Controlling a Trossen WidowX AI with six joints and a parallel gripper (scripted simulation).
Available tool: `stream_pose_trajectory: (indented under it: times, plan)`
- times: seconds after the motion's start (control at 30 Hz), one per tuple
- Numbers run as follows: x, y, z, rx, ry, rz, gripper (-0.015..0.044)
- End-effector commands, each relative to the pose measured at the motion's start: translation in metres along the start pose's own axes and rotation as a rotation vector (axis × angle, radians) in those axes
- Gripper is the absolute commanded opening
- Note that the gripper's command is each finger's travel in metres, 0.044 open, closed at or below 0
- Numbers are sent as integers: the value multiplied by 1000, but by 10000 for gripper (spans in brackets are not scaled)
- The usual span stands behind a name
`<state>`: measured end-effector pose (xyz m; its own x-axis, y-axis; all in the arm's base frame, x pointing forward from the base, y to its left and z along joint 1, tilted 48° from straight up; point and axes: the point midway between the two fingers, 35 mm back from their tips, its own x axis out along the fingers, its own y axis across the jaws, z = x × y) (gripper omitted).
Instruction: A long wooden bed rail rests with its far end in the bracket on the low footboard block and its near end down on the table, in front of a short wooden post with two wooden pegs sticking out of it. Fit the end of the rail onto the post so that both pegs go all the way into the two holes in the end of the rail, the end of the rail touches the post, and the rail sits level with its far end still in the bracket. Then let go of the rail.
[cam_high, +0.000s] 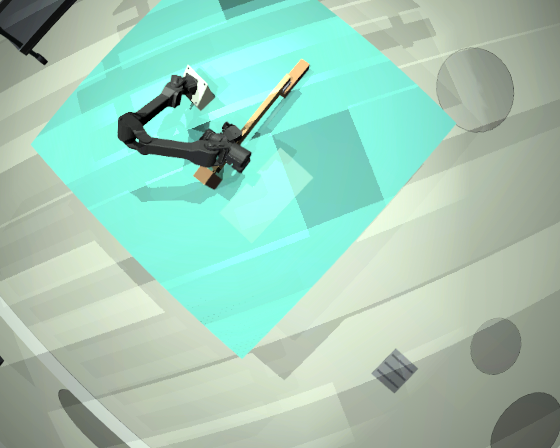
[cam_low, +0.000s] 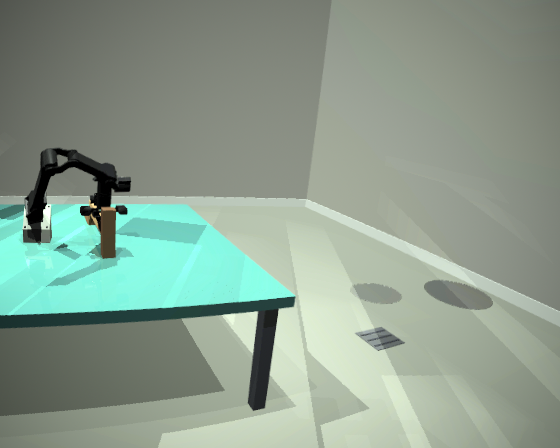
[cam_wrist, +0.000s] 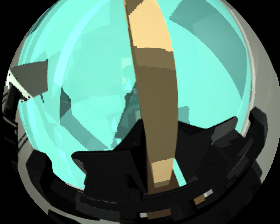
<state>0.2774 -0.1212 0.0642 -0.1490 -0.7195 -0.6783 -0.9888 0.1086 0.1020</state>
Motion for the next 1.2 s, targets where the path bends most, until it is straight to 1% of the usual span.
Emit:
stream_pose_trajectory:
  times: [0.0,1.17]
  plan:
    - [-2,-1,-3,-1,1,-3,0]
    - [-1,-1,-14,-1,2,-3,0]
